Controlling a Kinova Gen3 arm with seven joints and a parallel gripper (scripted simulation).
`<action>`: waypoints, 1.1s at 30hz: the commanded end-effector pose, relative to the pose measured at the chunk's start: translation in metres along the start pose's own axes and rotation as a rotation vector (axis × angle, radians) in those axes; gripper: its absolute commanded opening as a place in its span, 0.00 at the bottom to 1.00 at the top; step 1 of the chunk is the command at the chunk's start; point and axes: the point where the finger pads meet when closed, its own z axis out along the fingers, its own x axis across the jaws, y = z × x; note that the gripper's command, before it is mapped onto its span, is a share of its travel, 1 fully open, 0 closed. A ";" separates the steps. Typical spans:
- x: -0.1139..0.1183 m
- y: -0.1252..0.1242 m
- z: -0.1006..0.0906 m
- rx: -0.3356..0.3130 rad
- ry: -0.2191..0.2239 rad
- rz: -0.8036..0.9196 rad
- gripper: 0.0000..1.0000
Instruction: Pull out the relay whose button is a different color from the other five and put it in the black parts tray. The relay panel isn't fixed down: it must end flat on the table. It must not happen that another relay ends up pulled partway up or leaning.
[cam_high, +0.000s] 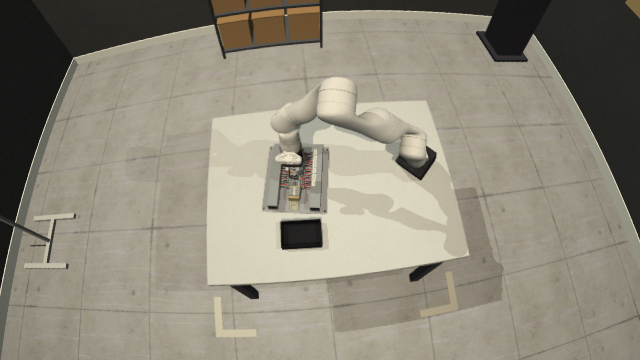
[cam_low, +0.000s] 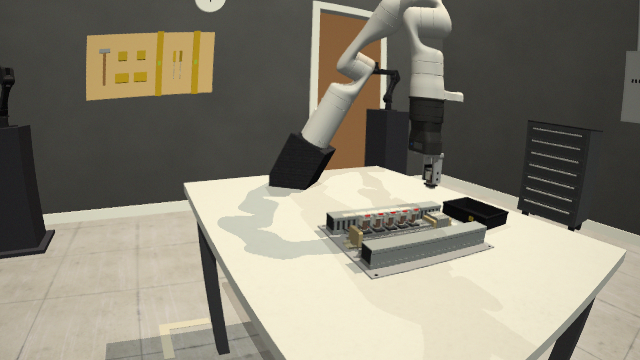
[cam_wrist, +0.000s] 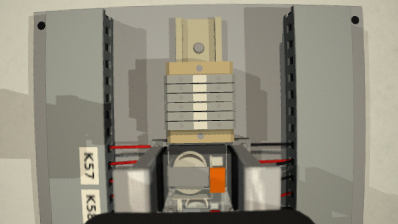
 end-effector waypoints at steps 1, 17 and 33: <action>-0.001 -0.009 -0.001 -0.001 0.002 0.000 0.00; -0.011 -0.068 -0.001 -0.001 0.002 0.000 0.00; -0.023 -0.135 -0.001 -0.001 0.002 0.000 0.00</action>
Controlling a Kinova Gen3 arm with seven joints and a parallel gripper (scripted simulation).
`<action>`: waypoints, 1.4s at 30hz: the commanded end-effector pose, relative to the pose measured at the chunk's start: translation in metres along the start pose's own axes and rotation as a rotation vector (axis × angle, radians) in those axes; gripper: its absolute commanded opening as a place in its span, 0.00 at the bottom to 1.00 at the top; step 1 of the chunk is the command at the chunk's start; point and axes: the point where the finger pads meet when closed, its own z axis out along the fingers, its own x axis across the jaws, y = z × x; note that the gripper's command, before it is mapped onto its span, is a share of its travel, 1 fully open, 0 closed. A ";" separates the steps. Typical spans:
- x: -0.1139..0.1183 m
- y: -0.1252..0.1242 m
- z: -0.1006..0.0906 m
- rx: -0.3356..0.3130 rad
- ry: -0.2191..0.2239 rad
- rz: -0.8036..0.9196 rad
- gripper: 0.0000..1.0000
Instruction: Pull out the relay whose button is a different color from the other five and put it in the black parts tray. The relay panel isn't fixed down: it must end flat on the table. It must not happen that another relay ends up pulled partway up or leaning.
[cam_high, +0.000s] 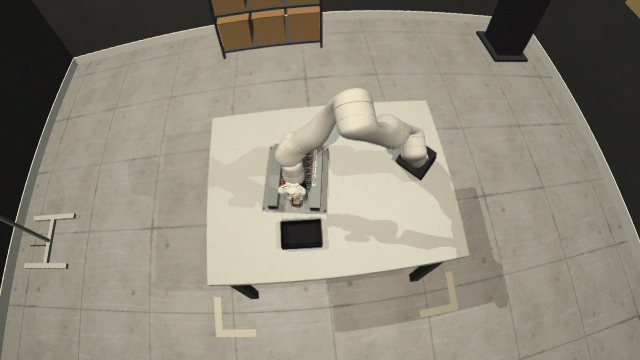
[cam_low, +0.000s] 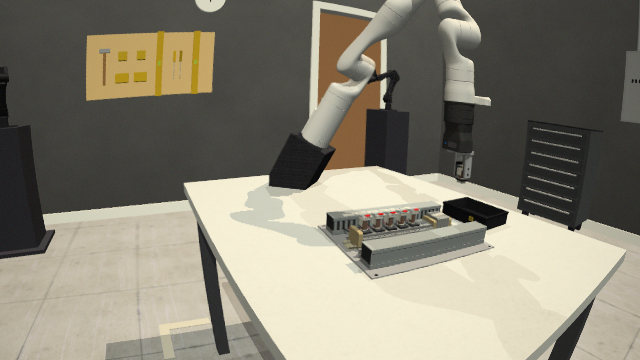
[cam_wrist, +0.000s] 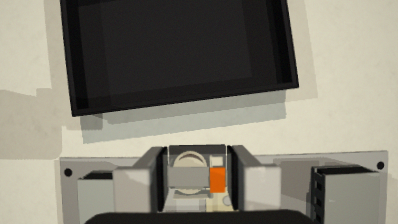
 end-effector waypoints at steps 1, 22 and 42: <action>-0.002 -0.020 0.000 -0.005 0.001 0.001 0.00; -0.012 -0.078 0.000 -0.005 0.001 0.001 0.00; -0.014 -0.088 0.000 -0.005 0.001 0.001 0.00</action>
